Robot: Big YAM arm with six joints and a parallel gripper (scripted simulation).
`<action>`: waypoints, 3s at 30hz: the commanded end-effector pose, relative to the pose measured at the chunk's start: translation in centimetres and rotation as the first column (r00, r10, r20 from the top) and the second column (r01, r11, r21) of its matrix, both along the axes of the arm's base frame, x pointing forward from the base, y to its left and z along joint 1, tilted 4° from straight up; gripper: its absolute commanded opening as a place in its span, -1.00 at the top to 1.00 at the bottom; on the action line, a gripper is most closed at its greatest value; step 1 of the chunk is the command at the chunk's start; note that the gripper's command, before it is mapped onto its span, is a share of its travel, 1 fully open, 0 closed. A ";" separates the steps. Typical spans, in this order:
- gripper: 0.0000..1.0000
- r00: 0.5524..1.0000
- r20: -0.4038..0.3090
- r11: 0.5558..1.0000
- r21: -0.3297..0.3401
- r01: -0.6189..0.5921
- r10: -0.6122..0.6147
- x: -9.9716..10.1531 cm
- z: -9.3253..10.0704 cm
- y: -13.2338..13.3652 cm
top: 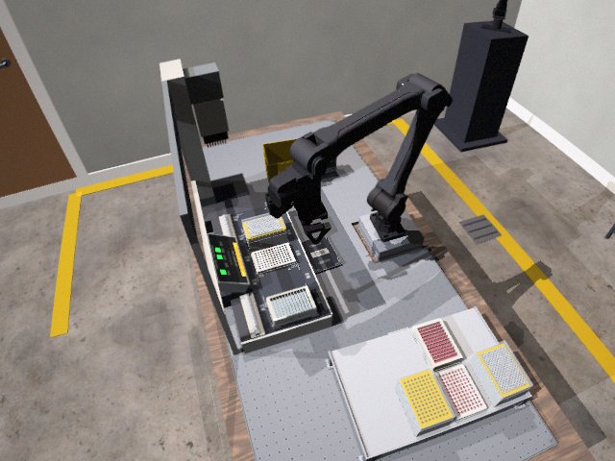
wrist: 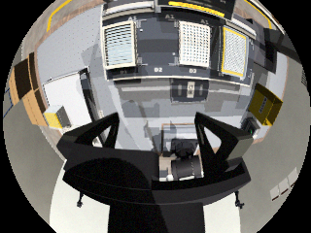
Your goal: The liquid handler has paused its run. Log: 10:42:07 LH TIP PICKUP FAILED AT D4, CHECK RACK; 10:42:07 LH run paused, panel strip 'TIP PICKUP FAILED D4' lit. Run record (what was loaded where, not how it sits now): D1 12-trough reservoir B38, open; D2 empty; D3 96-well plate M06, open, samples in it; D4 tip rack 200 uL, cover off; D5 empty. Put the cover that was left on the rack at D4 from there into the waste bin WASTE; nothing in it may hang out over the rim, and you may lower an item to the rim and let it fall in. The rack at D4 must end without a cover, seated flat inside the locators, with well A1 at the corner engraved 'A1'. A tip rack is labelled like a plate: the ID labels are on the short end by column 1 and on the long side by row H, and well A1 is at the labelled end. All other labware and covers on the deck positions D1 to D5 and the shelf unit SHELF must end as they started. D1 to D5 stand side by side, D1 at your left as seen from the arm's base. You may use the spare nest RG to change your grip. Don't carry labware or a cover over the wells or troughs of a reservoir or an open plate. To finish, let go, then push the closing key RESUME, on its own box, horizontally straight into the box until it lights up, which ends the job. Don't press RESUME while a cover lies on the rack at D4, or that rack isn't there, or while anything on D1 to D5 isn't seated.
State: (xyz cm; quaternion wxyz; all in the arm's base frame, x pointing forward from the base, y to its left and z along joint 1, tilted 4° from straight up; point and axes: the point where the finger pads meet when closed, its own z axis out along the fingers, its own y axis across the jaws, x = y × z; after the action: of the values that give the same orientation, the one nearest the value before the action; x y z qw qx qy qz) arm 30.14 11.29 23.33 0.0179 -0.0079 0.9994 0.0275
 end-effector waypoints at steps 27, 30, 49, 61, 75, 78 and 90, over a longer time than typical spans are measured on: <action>-1.00 0.999 0.039 1.000 0.000 -0.011 0.011 -6.2 2.8 -10.5; -1.00 1.000 0.003 1.000 0.000 -0.016 0.016 -6.1 0.5 -10.5; -1.00 0.998 0.063 1.000 -0.012 -0.016 0.016 -4.6 1.4 -14.7; -1.00 0.998 0.059 1.000 -0.025 -0.015 0.017 -4.5 1.1 -20.9; -1.00 0.998 0.058 1.000 -0.024 -0.016 0.018 -0.8 1.2 -20.1; -1.00 0.998 0.058 1.000 -0.023 -0.016 0.018 0.8 1.2 -20.1; -1.00 0.998 0.058 1.000 -0.021 -0.016 0.018 5.9 1.3 -19.8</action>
State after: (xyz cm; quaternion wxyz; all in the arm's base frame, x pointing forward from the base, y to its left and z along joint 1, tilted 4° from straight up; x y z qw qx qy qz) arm 32.39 -8.33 22.39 0.0125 -0.0199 0.9993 0.0277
